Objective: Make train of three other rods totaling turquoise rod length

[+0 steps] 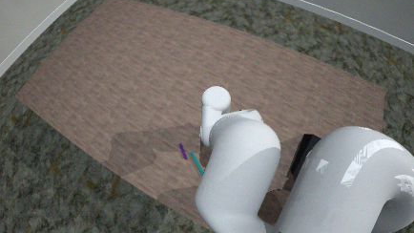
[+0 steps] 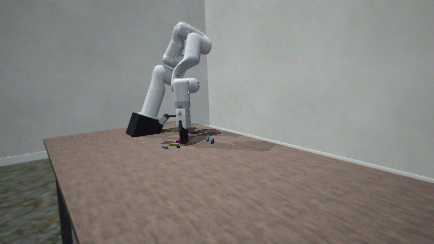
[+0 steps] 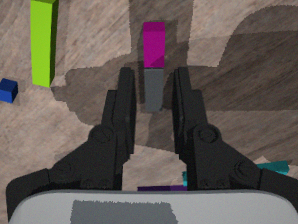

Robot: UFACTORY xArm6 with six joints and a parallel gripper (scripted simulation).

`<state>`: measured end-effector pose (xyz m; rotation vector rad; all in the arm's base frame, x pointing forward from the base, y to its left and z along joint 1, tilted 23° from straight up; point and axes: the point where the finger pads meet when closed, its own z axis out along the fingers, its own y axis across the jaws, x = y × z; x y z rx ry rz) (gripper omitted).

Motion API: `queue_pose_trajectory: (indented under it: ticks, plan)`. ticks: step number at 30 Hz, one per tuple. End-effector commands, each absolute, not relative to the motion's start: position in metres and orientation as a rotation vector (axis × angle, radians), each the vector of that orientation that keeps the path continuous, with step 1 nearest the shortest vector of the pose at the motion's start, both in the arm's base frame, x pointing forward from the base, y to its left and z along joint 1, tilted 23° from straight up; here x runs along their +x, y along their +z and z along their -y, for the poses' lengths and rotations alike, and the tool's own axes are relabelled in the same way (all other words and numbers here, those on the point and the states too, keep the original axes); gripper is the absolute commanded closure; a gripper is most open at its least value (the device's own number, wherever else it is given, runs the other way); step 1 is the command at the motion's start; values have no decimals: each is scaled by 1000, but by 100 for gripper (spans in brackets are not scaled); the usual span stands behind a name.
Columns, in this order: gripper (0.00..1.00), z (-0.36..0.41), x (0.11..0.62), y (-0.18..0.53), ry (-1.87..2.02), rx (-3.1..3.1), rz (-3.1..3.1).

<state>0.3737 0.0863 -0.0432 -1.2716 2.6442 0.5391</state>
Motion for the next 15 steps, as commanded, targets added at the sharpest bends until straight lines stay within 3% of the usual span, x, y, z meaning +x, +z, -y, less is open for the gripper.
queue_pose_trajectory:
  ticks: [1,15]
  plan:
    - [76,-86,375,-42,537,-1270,-2642]
    - [76,-78,375,-24,537,-1270,-2642]
